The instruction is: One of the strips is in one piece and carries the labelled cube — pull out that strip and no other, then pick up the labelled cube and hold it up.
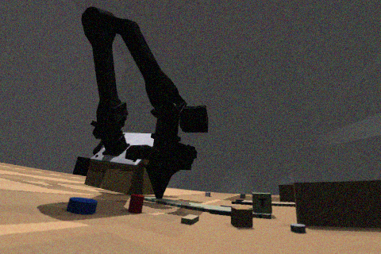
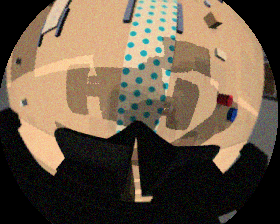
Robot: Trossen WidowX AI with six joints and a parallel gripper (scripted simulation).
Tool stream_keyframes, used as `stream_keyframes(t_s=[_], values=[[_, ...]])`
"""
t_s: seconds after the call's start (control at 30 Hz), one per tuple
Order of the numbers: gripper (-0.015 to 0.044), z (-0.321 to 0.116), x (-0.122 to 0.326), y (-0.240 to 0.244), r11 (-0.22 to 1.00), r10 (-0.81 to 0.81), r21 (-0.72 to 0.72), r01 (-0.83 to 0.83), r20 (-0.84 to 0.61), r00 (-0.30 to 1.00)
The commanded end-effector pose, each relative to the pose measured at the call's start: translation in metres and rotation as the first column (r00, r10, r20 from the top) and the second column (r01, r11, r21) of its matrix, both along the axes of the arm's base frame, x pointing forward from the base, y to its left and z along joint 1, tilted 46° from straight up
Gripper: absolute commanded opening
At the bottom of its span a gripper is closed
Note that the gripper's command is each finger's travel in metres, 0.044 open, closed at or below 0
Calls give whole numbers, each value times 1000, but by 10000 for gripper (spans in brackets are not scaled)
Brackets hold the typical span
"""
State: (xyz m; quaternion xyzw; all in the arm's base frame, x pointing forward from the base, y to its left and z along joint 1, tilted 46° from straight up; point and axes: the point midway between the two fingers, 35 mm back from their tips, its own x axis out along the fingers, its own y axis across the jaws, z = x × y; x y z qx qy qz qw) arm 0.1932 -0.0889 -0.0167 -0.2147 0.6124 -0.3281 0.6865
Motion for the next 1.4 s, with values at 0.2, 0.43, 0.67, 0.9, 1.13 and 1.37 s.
stream_keyframes(t_s=[0.2,0.43,0.67,0.9,1.13,1.37], values=[[0,17,1,19,1000,-6,5,6,-13,1000],[0,29,-1,31,1000,-10,2,10,-21,1000],[131,31,20,27,997,77,3,-78,-109,991],[315,36,40,26,997,79,3,-79,-109,991],[440,40,61,26,997,79,3,-79,-108,991],[440,45,82,26,997,79,2,-79,-107,991]])
